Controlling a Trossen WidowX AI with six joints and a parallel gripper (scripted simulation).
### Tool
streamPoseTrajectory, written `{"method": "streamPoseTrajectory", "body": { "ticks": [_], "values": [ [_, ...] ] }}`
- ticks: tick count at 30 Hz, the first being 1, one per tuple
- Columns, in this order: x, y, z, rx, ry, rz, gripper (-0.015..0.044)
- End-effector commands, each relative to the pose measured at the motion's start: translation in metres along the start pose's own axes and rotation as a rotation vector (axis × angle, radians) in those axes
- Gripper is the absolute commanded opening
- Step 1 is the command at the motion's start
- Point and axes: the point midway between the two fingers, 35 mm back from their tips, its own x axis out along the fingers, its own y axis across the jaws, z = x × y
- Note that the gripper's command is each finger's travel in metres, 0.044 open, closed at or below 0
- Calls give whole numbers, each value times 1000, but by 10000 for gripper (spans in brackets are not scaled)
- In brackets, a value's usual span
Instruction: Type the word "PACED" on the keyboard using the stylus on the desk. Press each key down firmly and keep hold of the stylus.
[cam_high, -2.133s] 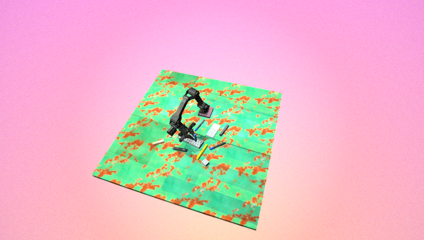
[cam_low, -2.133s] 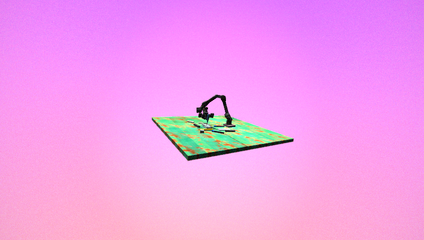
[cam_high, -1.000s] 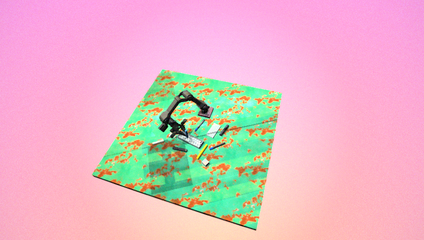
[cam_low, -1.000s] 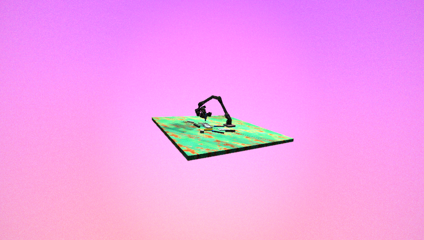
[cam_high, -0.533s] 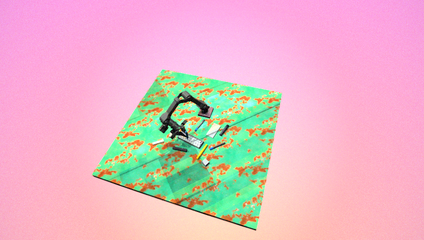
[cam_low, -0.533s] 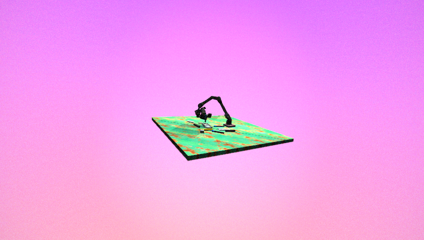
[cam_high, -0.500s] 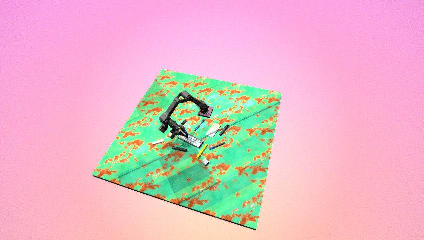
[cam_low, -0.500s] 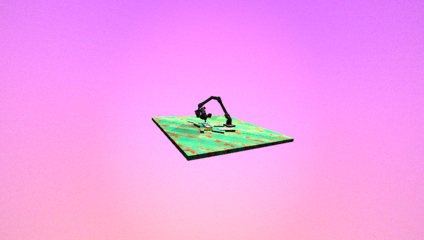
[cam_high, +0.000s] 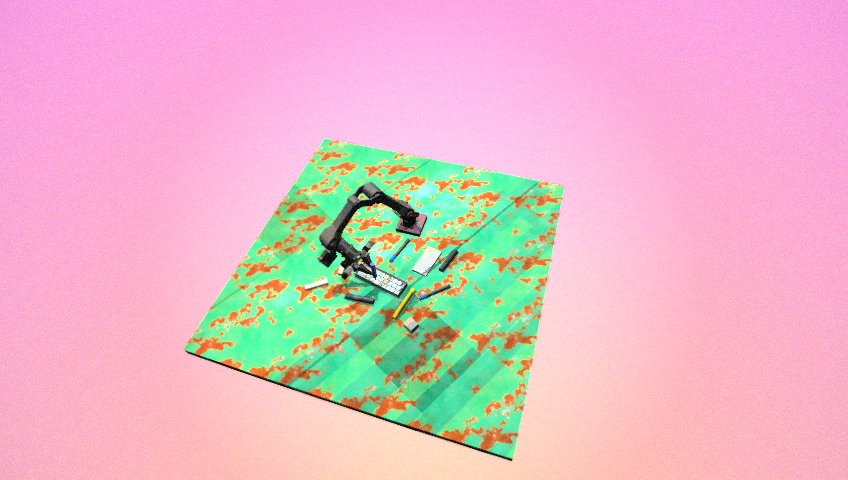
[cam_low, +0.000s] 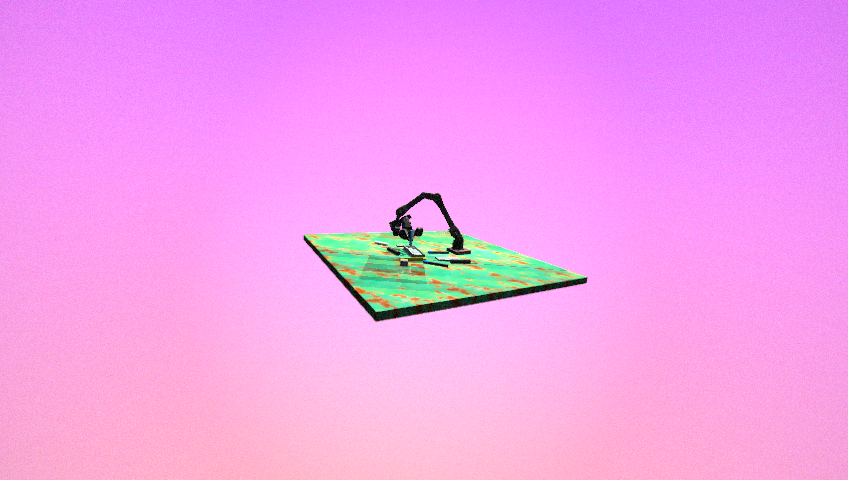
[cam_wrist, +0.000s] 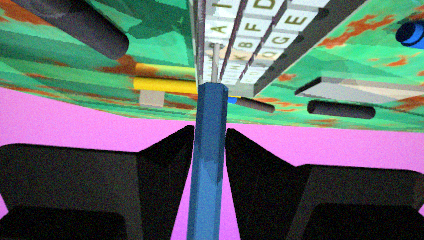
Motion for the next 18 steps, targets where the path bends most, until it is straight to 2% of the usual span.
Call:
{"method": "streamPoseTrajectory", "body": {
  "ticks": [1,18],
  "values": [
    [2,-1,3,-1,-2,-4,81],
    [4,-1,8,-1,-2,-4,81]
  ]
}}
